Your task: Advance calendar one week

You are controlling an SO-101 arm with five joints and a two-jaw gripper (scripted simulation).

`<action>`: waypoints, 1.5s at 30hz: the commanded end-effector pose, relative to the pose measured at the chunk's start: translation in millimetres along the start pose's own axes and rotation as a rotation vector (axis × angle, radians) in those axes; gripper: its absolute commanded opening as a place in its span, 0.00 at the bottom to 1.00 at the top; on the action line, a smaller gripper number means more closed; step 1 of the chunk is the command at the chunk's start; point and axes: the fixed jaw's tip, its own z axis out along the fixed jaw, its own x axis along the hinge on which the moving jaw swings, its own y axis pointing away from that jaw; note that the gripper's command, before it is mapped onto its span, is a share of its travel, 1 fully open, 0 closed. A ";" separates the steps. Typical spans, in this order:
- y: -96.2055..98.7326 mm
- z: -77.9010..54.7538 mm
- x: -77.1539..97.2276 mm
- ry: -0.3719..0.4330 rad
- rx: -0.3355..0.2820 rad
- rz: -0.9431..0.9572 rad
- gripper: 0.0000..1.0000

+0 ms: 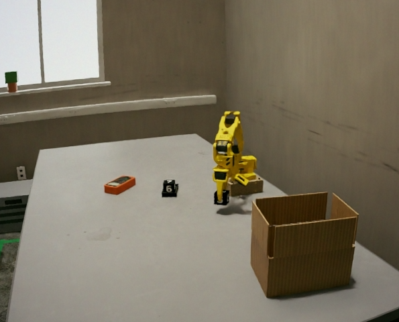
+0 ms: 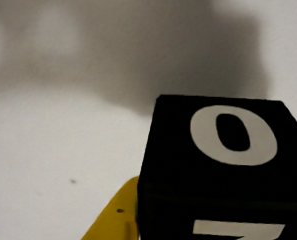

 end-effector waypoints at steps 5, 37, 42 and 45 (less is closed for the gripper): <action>3.0 3.8 -2.1 -0.001 -0.015 -0.004 0.00; 3.3 15.1 -2.0 -0.001 -0.015 -0.004 0.00; 3.3 17.6 -2.0 -0.001 -0.015 -0.004 0.00; 3.3 19.7 -2.0 -0.001 -0.015 -0.004 0.00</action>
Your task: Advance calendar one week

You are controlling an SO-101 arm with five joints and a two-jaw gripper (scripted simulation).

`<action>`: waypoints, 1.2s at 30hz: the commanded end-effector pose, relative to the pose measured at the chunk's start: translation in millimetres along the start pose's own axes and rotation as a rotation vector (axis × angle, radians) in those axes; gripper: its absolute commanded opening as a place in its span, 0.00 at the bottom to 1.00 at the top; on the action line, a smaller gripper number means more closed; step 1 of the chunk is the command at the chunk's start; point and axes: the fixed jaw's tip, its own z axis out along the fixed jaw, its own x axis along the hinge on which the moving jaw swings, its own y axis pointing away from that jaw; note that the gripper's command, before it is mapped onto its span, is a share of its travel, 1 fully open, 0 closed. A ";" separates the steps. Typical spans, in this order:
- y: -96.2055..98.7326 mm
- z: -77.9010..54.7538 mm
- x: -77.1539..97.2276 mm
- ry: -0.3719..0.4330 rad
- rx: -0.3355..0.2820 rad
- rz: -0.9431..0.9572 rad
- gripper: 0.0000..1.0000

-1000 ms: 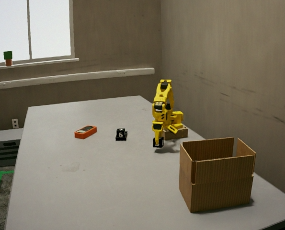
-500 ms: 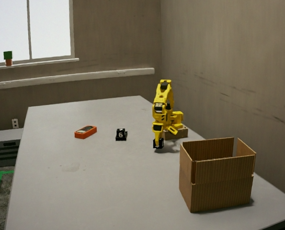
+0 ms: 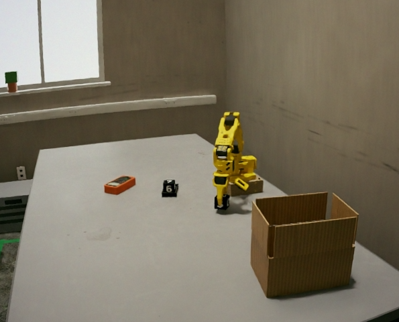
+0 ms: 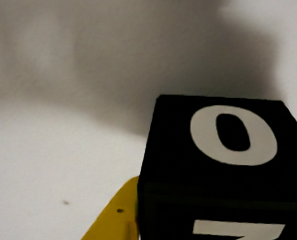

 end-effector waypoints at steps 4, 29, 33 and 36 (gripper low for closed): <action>2.9 5.4 -2.0 -0.001 -0.013 -0.004 0.00; 3.1 11.4 -2.0 -0.001 -0.013 -0.004 0.05; 3.1 11.4 -2.0 -0.001 -0.013 -0.004 0.16; 3.1 11.4 -2.0 -0.001 -0.013 -0.004 0.23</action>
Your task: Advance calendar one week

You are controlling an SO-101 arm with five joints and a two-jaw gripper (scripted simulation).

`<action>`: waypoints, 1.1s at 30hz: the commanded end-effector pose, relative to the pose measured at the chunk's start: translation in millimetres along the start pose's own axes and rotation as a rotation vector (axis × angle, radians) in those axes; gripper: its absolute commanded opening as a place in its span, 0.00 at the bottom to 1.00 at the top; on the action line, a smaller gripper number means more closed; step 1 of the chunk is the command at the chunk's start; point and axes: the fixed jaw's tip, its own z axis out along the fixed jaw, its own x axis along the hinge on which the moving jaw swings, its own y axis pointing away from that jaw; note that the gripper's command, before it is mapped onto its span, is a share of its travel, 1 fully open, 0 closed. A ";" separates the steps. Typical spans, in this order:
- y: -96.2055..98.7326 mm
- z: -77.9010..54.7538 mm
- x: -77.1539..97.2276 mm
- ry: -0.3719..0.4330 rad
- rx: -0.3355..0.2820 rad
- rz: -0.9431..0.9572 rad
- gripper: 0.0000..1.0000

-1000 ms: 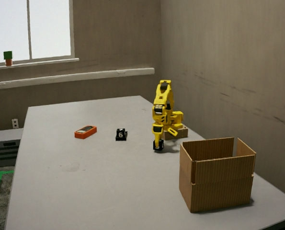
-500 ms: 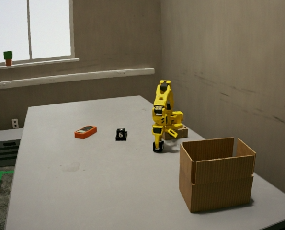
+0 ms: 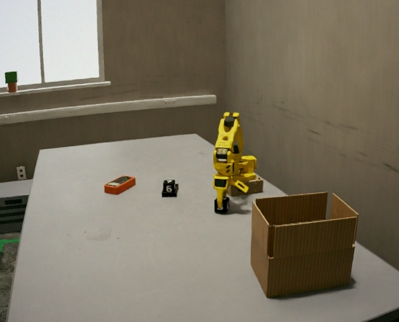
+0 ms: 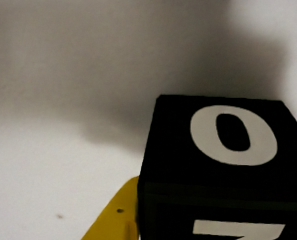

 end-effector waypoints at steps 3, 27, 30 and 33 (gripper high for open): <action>3.5 2.7 -2.0 -0.001 -0.015 -0.004 0.24; 3.5 2.7 -2.0 -0.001 -0.015 -0.004 0.33; 3.5 2.7 -2.0 -0.001 -0.015 -0.004 0.35; 3.5 2.7 -2.0 -0.001 -0.015 -0.004 0.35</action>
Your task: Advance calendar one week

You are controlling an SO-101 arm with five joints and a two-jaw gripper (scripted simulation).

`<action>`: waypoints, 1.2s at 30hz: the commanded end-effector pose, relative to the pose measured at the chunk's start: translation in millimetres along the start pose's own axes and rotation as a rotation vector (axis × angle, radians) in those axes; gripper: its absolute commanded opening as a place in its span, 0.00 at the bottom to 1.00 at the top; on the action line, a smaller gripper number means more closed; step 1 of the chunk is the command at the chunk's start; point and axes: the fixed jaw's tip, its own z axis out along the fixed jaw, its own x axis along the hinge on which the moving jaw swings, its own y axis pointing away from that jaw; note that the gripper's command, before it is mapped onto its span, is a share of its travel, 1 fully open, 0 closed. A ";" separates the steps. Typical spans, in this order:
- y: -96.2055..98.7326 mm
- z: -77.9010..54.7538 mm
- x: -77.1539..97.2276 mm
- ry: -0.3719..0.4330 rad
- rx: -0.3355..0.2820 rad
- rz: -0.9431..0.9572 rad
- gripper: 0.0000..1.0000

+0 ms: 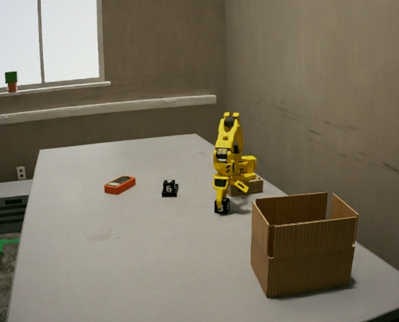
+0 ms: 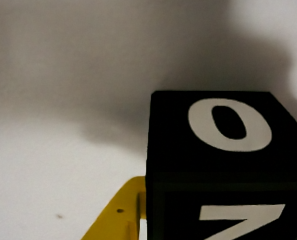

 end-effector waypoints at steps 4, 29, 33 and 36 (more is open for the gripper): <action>3.6 2.8 -1.9 -0.001 -0.016 -0.004 0.36; 0.9 -46.9 -2.0 -0.001 -0.016 -0.004 0.36; 1.9 -54.7 -2.0 -0.001 -0.016 -0.004 0.36; 2.2 -56.7 -2.0 -0.001 -0.016 -0.004 0.36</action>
